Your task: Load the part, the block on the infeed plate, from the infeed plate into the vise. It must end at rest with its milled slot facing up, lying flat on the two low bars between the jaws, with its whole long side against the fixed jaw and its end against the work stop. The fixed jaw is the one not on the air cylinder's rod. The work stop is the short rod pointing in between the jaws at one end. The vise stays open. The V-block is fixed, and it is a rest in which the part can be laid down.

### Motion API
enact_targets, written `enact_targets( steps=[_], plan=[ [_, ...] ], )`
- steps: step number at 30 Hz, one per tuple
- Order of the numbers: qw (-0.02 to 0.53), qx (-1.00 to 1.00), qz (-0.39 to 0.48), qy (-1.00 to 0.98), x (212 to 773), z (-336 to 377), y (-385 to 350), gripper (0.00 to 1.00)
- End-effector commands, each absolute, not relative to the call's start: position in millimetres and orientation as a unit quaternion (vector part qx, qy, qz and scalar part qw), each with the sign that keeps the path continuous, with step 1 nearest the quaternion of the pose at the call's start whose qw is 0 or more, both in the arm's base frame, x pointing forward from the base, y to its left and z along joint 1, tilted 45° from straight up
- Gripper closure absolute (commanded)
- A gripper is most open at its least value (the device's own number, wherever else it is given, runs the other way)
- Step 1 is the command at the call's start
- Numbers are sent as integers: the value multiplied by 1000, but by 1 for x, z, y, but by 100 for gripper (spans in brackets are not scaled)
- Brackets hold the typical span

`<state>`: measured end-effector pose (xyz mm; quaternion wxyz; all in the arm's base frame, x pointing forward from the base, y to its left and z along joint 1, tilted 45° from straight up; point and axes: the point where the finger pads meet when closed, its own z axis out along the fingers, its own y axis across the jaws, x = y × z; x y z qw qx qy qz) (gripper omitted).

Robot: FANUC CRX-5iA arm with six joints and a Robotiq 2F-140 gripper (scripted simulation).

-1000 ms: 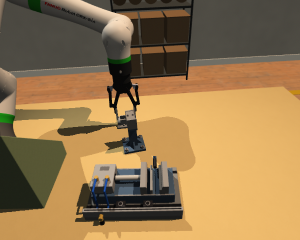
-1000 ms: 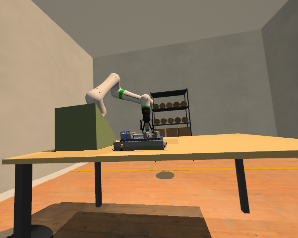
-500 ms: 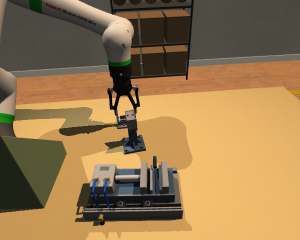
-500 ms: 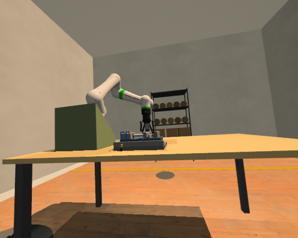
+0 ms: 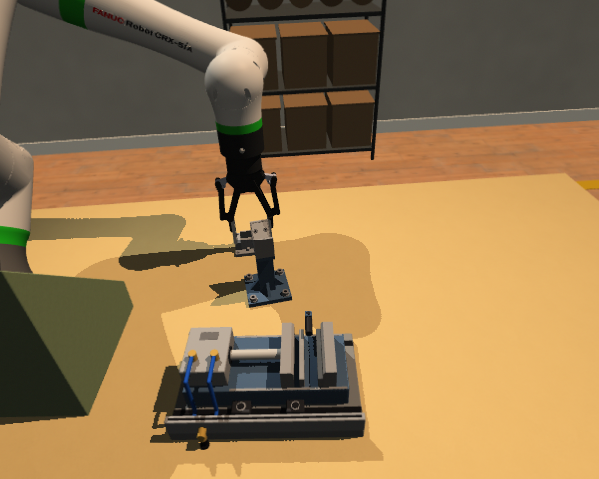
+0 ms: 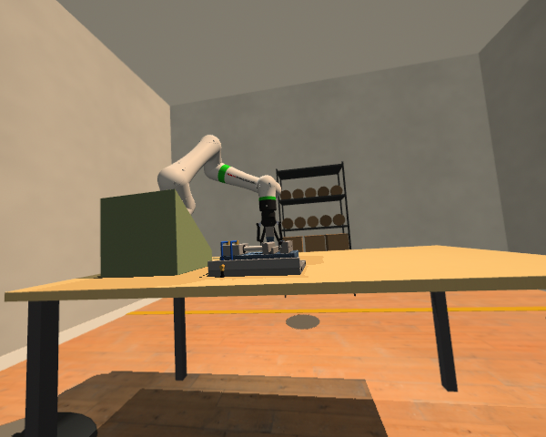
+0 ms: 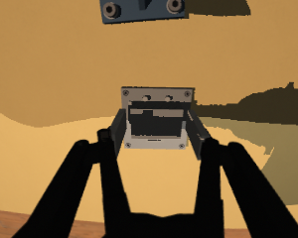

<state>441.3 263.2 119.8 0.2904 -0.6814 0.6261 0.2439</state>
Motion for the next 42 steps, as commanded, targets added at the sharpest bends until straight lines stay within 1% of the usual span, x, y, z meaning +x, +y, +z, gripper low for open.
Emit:
enact_targets(
  steps=[1,36,37,42],
  plan=[
    [290,-681,244,626,441,120,263,49],
    [290,-681,244,626,441,120,263,49],
    [290,-681,244,626,441,120,263,100],
    [290,-681,244,626,441,120,263,100]
  ],
)
